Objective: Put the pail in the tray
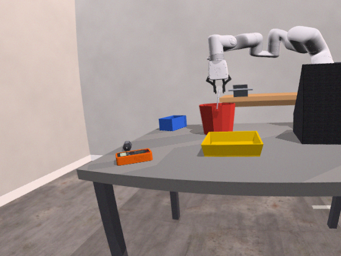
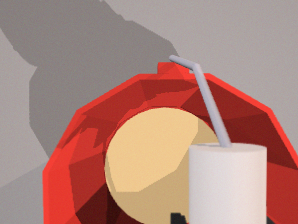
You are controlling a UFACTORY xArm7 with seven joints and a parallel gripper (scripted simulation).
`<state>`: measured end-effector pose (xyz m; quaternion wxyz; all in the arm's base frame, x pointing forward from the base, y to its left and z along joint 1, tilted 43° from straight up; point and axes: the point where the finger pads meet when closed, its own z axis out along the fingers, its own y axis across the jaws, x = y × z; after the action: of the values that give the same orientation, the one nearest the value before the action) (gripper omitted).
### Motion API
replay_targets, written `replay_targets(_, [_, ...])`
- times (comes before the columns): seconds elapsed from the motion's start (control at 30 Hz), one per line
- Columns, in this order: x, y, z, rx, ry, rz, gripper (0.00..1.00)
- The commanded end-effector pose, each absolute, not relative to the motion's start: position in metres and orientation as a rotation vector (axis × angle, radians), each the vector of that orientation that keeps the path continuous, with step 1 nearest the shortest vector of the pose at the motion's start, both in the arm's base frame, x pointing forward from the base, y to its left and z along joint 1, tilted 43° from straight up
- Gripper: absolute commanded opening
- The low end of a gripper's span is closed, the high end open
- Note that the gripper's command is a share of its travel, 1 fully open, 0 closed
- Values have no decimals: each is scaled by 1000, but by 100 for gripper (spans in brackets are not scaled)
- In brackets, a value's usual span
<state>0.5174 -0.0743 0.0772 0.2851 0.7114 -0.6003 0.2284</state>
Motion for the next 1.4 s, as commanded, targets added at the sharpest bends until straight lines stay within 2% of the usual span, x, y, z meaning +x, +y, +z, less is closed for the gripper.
replay_targets(0.0, [519, -72, 79, 1907, -1605, 615, 0])
replay_targets(1.37, [519, -62, 90, 1907, -1605, 615, 0])
